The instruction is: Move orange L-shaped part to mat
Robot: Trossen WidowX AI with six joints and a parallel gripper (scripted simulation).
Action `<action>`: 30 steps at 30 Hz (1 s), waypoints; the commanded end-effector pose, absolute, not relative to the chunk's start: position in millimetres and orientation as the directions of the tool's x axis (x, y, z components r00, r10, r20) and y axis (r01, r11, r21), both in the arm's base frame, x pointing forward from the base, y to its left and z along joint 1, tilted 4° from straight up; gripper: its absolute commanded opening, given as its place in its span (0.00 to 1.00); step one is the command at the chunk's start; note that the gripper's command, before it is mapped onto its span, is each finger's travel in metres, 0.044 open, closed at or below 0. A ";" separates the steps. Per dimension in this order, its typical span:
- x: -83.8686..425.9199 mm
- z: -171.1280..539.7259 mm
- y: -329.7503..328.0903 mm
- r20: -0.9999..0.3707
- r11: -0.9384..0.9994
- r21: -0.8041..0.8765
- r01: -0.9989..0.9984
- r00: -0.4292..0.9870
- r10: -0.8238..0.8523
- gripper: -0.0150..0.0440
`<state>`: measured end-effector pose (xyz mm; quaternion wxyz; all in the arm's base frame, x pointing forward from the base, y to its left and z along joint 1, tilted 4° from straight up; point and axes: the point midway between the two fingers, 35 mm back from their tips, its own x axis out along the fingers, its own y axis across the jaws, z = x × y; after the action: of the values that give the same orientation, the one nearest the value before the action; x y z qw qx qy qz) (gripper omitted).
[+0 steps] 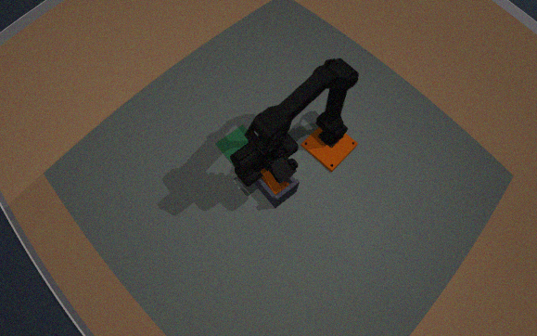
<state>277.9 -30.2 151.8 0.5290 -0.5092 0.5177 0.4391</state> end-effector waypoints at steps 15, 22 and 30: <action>278.6 119.5 -31.2 -0.996 0.091 -0.074 -0.993 0.069 -0.058 0.73; 278.6 108.2 -31.8 -0.996 0.091 -0.074 -0.993 0.069 -0.058 0.73; 280.0 109.8 -32.6 -0.995 0.095 -0.081 -0.992 0.075 -0.063 0.64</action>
<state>280.1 -32.6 109.5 0.5279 -0.5087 0.5185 0.4401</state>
